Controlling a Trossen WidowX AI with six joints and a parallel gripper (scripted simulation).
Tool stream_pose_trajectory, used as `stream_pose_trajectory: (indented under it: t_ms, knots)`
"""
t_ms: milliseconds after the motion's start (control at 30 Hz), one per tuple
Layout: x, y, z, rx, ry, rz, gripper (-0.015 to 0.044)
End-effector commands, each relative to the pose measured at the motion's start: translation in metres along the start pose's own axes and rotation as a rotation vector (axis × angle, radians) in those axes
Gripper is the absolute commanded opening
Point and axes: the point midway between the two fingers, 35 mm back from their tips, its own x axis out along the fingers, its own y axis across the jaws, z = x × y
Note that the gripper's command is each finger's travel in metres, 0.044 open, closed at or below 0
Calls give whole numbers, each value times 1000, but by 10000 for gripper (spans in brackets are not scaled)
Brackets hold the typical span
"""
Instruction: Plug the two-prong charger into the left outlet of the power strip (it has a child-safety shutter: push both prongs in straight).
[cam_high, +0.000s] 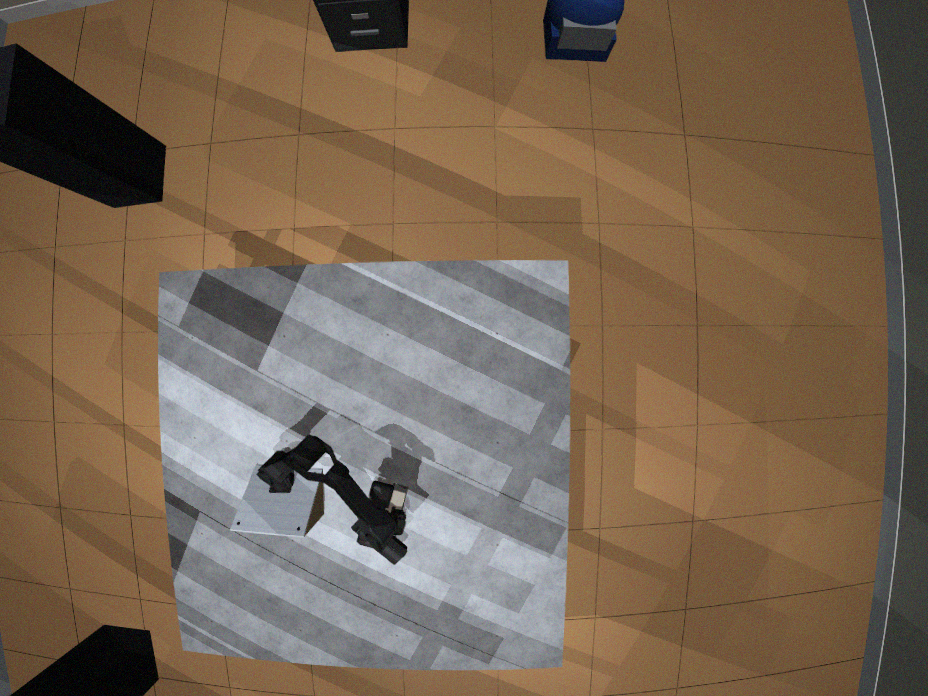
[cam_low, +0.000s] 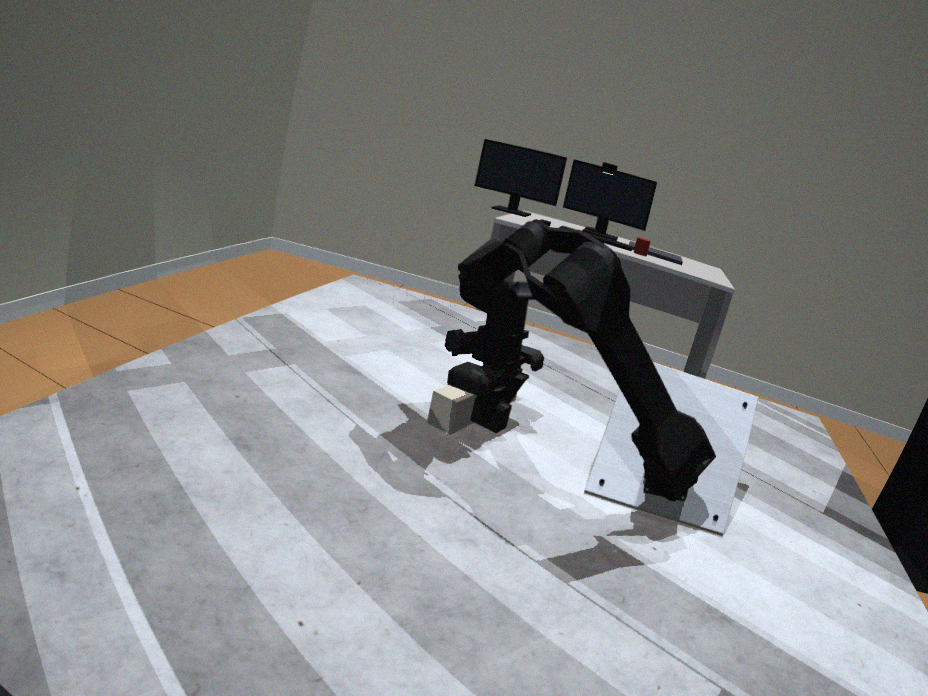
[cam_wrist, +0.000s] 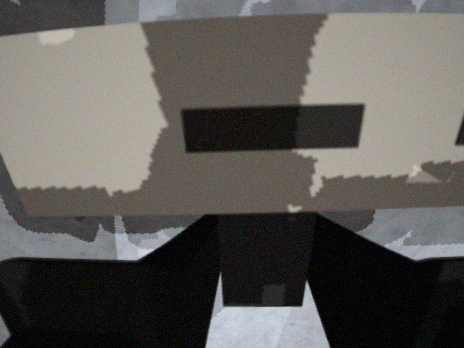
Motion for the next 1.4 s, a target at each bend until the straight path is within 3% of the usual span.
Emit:
stream_pose_trajectory:
  t_ms: [0, 833, 1367]
  knots:
    - [0, 1, 8, -16, -22, 2, 0]
    - [0, 0, 0, 2, 2, 1, 0]
    - [0, 0, 0, 2, 2, 1, 420]
